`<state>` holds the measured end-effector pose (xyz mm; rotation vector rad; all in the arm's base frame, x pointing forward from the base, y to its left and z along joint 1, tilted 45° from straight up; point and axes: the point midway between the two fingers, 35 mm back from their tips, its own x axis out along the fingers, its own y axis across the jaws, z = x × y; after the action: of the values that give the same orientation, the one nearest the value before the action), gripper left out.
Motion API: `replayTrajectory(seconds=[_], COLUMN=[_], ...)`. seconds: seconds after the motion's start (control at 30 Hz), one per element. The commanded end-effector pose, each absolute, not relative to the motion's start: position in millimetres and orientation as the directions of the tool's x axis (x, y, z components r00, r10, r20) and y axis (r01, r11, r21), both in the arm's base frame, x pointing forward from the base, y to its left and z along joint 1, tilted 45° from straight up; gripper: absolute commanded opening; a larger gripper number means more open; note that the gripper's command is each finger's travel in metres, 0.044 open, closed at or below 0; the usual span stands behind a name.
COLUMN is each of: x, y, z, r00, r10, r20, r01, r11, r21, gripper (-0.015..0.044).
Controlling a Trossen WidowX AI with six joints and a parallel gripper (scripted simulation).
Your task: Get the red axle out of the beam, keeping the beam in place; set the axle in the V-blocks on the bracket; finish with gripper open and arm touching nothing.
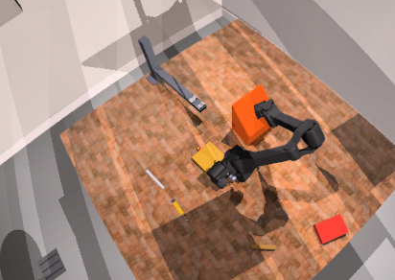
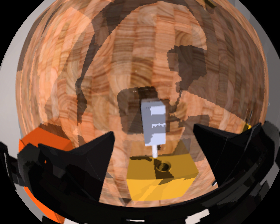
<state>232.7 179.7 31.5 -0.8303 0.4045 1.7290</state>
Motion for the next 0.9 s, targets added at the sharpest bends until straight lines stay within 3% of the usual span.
replayTrajectory(seconds=[0.0, 0.4, 0.6, 0.87], x=[234, 237, 260, 300], y=[174, 156, 138, 65], z=[38, 56, 29, -46], r00=[-0.133, -0.133, -0.122, -0.126], r10=[0.698, 0.697, 0.683, 0.679], r20=[-0.704, -0.705, -0.72, -0.723], r01=[-0.935, -0.935, -0.944, -0.956], r11=[-0.324, -0.324, -0.304, -0.277], r21=[-0.145, -0.145, -0.129, -0.094], gripper=[0.044, 0.044, 0.044, 0.044])
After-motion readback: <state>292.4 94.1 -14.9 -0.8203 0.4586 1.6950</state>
